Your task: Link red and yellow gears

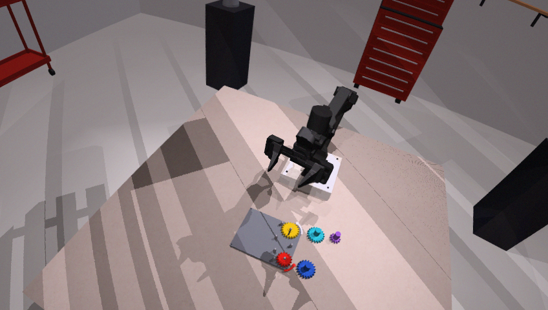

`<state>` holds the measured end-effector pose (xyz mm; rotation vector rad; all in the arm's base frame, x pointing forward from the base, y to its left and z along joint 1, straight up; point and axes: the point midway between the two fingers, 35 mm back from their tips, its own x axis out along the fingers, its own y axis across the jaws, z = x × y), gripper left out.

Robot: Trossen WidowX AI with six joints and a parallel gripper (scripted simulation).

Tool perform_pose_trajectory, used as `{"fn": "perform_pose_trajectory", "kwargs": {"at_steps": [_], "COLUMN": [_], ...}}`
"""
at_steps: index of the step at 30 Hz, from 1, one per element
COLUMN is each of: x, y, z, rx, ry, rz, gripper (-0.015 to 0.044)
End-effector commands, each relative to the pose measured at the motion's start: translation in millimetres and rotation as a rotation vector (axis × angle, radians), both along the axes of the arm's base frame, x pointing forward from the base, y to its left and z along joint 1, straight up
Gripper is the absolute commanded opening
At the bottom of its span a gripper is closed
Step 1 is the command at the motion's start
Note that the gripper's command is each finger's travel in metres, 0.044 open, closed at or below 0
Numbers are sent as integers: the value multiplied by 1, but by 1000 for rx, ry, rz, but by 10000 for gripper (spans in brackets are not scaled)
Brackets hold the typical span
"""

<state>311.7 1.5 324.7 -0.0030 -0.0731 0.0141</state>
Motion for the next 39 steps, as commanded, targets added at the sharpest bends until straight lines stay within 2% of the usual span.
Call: {"fn": "perform_pose_trajectory", "kwargs": {"at_steps": [1,7,11,16,23,26,33,39], "x": [1,24,17,-14,-94,-100,-99,-98], "y": [1,42,76,111,134,135,134,135], "z": [-2,-80,-137,-200,-266,-270,-270,-285], "rx": [1,-6,-32,-105,-353,-383,-384,-384], "ry": [12,387,665,1009,1538,1587,1587,1587], "rz": [4,119,201,281,338,338,338,338], "gripper": [426,440,440,440,440,440,440,440]}}
